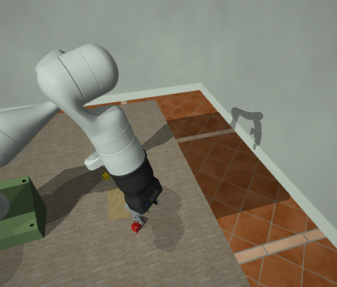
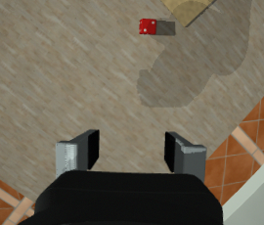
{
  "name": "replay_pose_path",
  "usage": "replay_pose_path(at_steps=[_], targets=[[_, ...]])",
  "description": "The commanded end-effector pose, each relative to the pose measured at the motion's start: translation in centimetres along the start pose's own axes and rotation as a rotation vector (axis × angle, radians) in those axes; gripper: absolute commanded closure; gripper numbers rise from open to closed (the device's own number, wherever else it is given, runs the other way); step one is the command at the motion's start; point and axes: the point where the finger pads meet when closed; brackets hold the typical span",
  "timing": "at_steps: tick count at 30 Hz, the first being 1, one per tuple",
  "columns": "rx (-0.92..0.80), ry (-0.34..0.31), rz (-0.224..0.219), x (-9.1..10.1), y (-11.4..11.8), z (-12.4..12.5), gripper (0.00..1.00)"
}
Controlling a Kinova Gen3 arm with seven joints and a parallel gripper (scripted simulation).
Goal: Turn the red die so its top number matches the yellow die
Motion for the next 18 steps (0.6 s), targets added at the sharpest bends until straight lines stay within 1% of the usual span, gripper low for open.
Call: replay_pose_path(at_steps=[1, 4, 6, 8, 11, 14, 18], targets=[[0.048, 0.08, 0.039, -3.4, 2.5, 3.0, 0.0], [0.07, 0.148, 0.055, -5.8, 4.0, 5.4, 0.0], [0.07, 0.148, 0.055, -5.8, 4.0, 5.4, 0.0], [0.08, 0.184, 0.066, -7.0, 4.7, 6.7, 0.0], [0.091, 0.225, 0.078, -8.3, 5.3, 8.3, 0.0], [0.096, 0.25, 0.085, -9.1, 5.6, 9.2, 0.0], [0.099, 0.263, 0.089, -9.5, 5.8, 9.7, 0.0]])
Point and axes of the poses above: the point where the finger pads meet when closed, its own x axis back along the fingers, its own y axis across the jaws, z = x × y, and after that the axes turned 8 degrees about x, right-handed
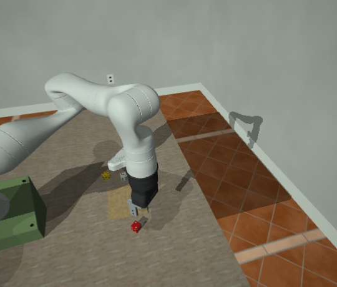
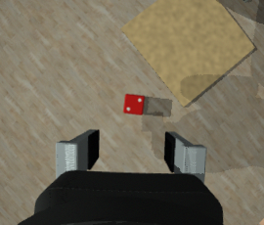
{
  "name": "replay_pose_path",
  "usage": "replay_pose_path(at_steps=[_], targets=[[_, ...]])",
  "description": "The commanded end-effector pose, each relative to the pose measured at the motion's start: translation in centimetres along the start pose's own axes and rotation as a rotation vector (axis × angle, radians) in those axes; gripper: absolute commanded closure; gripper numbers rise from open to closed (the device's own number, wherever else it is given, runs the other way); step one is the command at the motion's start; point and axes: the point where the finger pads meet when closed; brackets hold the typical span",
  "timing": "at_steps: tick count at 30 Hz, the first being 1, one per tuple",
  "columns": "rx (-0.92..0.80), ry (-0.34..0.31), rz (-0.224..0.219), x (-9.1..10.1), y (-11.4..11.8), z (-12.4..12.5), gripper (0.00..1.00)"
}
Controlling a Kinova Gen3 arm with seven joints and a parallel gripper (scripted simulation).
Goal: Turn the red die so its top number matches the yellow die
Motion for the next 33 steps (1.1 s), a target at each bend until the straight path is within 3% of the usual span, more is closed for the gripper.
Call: replay_pose_path(at_steps=[1, 22, 26, 33], targets=[[0.002, 0.013, 0.004, -0.6, 0.4, 0.4, 0.0], [0.002, 0.014, 0.004, -1.0, 0.4, 0.5, 0.0], [0.002, 0.014, 0.004, -3.0, 0.5, 0.5, 0.0], [0.002, 0.014, 0.004, -8.4, 0.6, 0.7, 0.0]])
Point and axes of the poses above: the point where the finger pads meet when closed, its own x axis back along the fingers, its own y axis across the jaws, z = x × y, and after that the axes turned 8 degrees about x, right-handed
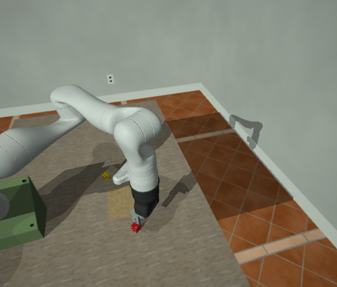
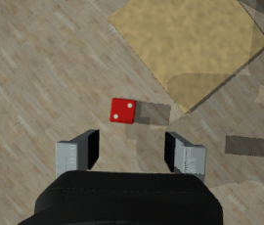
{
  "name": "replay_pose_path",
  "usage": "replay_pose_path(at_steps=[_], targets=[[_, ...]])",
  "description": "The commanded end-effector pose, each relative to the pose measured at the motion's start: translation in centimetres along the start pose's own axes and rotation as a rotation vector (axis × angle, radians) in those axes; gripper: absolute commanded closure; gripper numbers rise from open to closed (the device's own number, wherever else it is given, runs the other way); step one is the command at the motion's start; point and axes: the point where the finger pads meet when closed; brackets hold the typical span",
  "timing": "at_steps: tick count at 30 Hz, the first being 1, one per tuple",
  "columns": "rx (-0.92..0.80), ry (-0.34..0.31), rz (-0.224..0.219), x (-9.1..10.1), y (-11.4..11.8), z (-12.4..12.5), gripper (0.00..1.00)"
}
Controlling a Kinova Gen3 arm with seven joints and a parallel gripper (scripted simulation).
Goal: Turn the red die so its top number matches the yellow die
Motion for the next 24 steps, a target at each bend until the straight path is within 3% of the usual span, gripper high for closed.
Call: replay_pose_path(at_steps=[1, 4, 9, 24], targets=[[0.001, 0.004, 0.019, -3.0, -0.5, 0.2, 0.0], [0.001, 0.004, 0.019, -4.4, -0.5, 0.3, 0.0], [0.001, 0.004, 0.019, -5.0, -0.5, 0.3, 0.0], [0.001, 0.004, 0.019, -5.0, -0.5, 0.3, 0.0]])
Point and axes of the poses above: the point where the finger pads meet when closed, its own x axis back along the fingers, its own y axis across the jaws, z = x × y, and after that the axes turned 8 degrees about x, right-handed
